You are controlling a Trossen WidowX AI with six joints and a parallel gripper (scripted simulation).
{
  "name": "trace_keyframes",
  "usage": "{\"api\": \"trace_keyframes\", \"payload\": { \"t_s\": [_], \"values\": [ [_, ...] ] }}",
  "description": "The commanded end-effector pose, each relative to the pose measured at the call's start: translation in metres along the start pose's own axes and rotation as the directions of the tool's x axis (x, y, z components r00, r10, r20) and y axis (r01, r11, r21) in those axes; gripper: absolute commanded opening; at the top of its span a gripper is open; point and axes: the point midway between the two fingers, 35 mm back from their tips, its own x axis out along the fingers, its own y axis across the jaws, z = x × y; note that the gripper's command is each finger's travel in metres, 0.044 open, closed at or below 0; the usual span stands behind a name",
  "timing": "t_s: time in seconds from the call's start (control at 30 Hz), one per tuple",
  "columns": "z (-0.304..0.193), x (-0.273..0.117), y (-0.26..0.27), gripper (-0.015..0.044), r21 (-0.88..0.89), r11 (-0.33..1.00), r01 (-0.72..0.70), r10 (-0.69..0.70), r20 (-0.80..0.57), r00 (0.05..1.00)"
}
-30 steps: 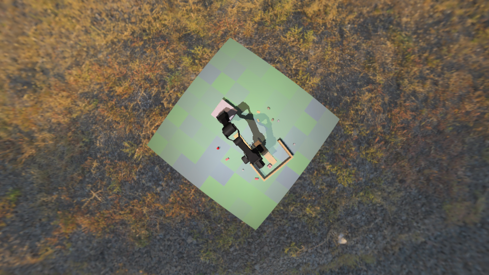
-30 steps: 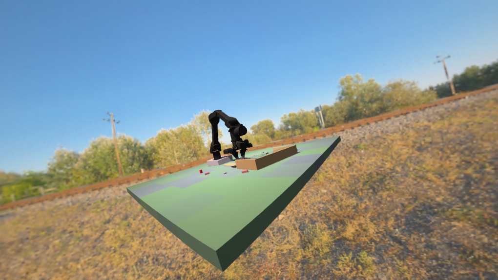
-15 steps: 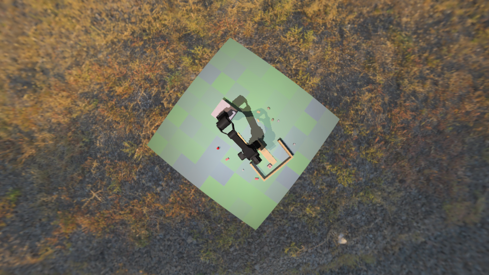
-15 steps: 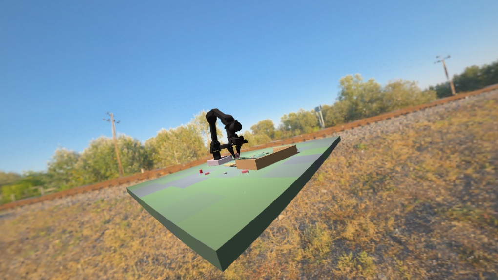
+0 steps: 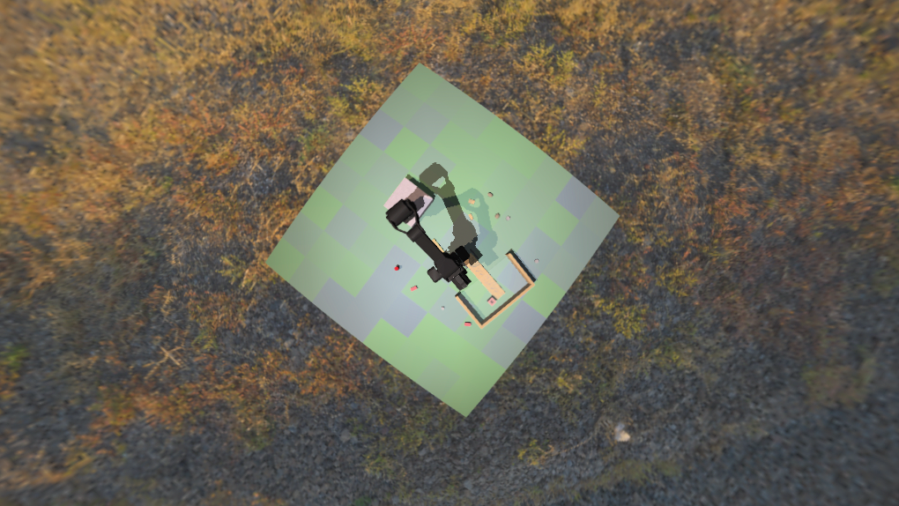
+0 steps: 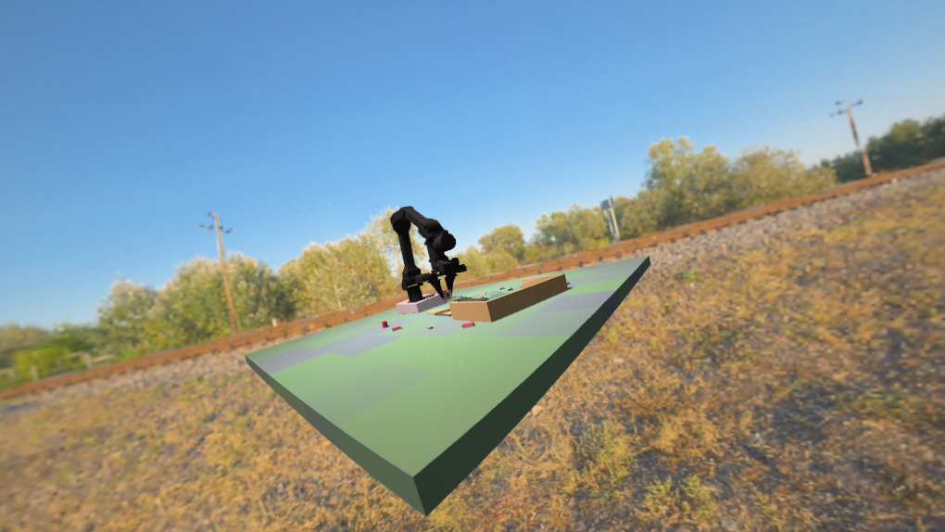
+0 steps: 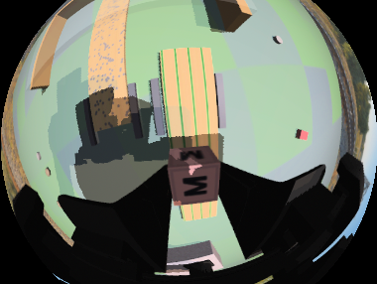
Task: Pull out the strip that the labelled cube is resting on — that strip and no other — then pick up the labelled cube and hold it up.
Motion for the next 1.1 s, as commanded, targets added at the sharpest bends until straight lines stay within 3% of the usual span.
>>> {"api": "trace_keyframes", "payload": {
  "t_s": [0.0, 0.2, 1.07],
  "values": [
    [-0.004, -0.007, 0.000, 0.0000, 0.003, 1.000, 0.002, -0.002, 0.000, 1.000],
    [-0.004, -0.035, 0.000, 0.0000, 0.003, 1.000, 0.001, -0.001, 0.000, 1.000],
    [-0.004, -0.035, 0.000, 0.0000, 0.003, 1.000, 0.001, -0.001, 0.000, 1.000]
  ]
}}
